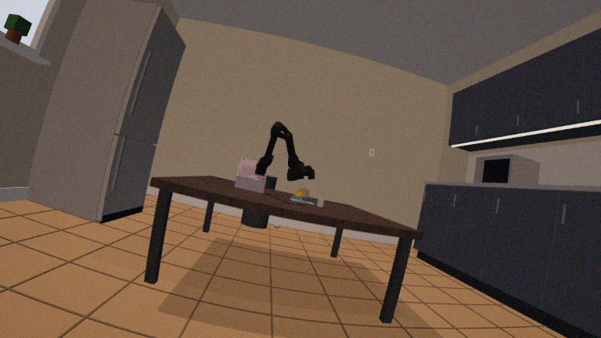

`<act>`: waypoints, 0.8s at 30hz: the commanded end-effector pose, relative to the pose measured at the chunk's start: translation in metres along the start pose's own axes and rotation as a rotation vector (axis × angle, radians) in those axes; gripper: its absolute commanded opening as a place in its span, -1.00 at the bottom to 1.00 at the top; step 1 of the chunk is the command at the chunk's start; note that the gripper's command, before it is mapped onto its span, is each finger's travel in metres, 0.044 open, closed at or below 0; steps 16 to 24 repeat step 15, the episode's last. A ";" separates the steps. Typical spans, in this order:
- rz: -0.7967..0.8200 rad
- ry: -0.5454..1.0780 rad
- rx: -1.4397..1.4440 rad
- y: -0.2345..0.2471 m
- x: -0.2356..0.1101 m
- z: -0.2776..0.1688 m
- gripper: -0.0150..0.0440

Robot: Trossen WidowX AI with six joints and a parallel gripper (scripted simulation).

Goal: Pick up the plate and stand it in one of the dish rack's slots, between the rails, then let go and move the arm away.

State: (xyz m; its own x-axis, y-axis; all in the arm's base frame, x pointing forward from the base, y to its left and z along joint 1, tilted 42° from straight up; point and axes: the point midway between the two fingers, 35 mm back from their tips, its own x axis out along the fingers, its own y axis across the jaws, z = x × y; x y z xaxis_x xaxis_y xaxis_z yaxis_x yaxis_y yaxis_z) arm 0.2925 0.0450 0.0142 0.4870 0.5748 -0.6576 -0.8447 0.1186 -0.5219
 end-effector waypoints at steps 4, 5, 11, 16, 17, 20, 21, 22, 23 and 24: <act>0.008 0.012 0.038 -0.003 -0.003 0.016 0.86; 0.020 0.022 0.063 -0.002 -0.002 0.016 0.86; 0.095 0.102 0.235 0.004 0.003 0.017 0.86; 0.140 0.167 0.346 0.008 0.005 0.018 0.86; 0.140 0.167 0.346 0.008 0.005 0.018 0.86; 0.140 0.167 0.346 0.008 0.005 0.018 0.86; 0.140 0.167 0.346 0.008 0.005 0.018 0.86; 0.140 0.167 0.346 0.008 0.005 0.018 0.86; 0.140 0.167 0.346 0.008 0.005 0.018 0.86; 0.140 0.167 0.346 0.008 0.005 0.018 0.86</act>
